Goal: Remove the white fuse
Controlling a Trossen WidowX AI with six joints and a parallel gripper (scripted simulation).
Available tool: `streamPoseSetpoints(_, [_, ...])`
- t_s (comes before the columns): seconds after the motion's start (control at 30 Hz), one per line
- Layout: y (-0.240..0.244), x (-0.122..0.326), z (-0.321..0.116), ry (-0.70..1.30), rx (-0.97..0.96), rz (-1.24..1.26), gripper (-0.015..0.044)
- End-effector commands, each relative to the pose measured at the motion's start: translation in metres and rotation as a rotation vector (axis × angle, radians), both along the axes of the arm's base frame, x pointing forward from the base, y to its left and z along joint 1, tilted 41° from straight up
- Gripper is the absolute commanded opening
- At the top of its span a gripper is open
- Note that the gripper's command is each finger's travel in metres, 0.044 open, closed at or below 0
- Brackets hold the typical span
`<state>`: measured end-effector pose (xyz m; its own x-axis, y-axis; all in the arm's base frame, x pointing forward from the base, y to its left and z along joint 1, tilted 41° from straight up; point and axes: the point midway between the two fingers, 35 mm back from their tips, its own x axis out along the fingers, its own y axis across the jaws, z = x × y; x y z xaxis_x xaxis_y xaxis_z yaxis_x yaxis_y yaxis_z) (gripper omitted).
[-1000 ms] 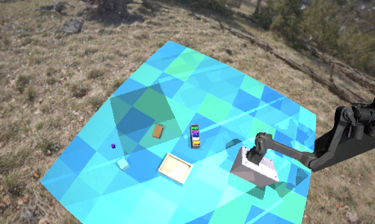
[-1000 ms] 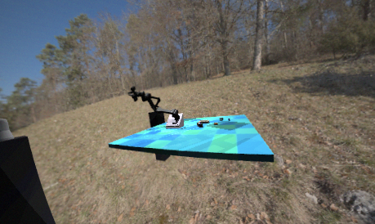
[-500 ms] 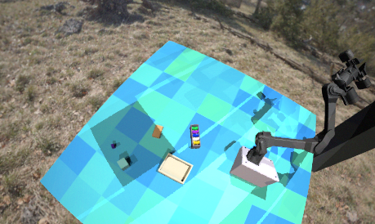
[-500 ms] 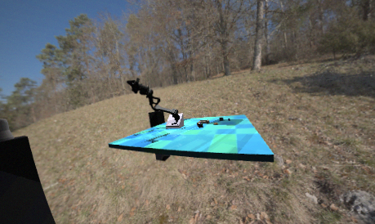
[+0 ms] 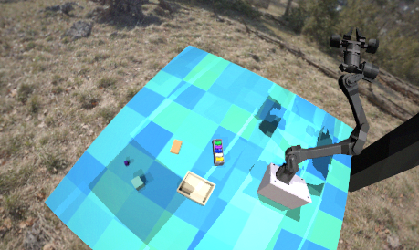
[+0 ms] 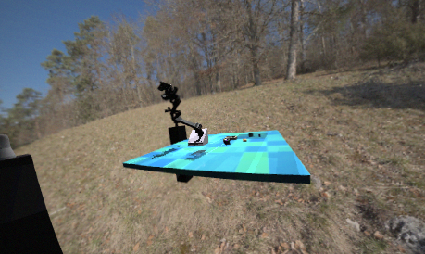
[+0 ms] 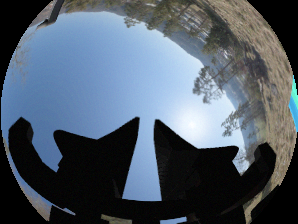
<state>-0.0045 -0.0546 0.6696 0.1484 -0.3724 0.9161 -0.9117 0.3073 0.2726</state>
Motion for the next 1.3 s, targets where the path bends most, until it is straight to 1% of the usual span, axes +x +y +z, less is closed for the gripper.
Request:
streamPoseSetpoints(0.0, [-0.002, 0.056, -0.008, 0.177, -0.008, -0.051, 0.0074])
streamPoseSetpoints(0.07, [-0.002, 0.064, -0.01, 0.192, -0.007, -0.038, 0.0074])
streamPoseSetpoints(0.13, [-0.002, 0.086, -0.017, 0.233, -0.002, -0.004, 0.0074])
streamPoseSetpoints(0.33, [-0.004, 0.158, -0.043, 0.459, -0.007, -0.04, 0.0074])
streamPoseSetpoints(0.53, [0.007, 0.247, -0.096, 0.775, -0.082, -0.055, 0.0074])
streamPoseSetpoints(0.67, [0.014, 0.293, -0.135, 0.971, -0.137, -0.095, 0.0074])
streamPoseSetpoints(0.83, [0.022, 0.349, -0.202, 1.272, -0.248, -0.184, 0.0074])
streamPoseSetpoints(0.97, [0.03, 0.383, -0.261, 1.511, -0.373, -0.251, 0.0074])
streamPoseSetpoints(1.13, [0.045, 0.411, -0.344, 1.797, -0.601, -0.317, 0.0074])
streamPoseSetpoints(1.27, [0.056, 0.419, -0.41, 2.0, -0.82, -0.354, 0.0074])
